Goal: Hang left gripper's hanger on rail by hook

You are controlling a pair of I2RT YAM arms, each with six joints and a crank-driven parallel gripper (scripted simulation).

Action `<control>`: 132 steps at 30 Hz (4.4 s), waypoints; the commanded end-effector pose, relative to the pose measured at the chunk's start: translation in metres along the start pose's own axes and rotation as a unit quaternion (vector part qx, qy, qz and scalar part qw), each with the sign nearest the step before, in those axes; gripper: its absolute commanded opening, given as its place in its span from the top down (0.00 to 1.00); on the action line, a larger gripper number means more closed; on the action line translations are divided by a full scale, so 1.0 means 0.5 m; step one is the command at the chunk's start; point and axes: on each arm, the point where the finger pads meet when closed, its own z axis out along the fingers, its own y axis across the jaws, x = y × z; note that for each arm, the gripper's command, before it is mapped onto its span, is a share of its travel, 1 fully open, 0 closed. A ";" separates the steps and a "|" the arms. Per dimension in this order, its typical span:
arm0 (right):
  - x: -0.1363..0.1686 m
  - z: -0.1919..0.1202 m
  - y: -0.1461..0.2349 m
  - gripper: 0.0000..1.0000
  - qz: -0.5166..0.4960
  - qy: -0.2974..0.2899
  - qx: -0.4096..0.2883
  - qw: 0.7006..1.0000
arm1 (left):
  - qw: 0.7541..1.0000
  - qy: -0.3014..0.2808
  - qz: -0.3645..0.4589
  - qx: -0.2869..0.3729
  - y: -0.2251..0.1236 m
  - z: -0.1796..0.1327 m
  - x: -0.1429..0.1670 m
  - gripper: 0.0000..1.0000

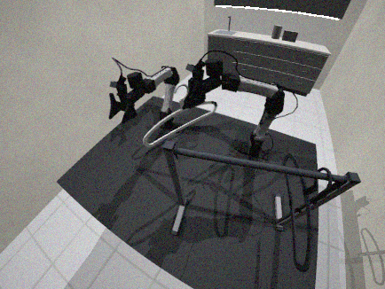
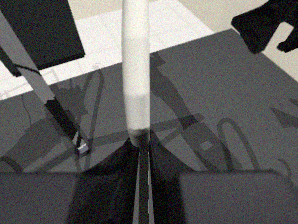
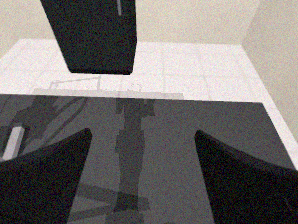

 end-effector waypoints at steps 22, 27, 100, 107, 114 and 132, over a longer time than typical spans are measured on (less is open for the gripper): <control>-0.021 -0.003 0.001 0.00 -0.002 -0.014 -0.002 1.000 | 0.999 -0.028 -0.028 0.001 0.015 -0.019 -0.056 1.00; -0.026 -0.009 0.014 0.00 -0.002 -0.010 -0.010 1.000 | 0.999 -0.018 -0.034 -0.020 0.027 -0.019 -0.031 0.98; -0.226 -0.494 0.536 0.00 0.022 -0.045 -0.521 0.852 | 0.946 -0.020 -0.039 -0.323 0.594 -0.129 0.076 0.98; -0.273 -0.489 0.534 0.00 0.046 -0.085 -0.513 0.853 | 0.941 -0.032 -0.038 -0.335 0.680 -0.121 0.042 0.98; -0.333 -0.485 0.526 0.00 0.076 -0.136 -0.501 0.851 | 0.945 -0.020 -0.032 -0.324 0.799 -0.100 0.013 0.98; -0.386 -0.482 0.511 0.00 0.101 -0.183 -0.484 0.850 | 0.942 -0.026 -0.030 -0.334 0.893 -0.064 0.003 0.98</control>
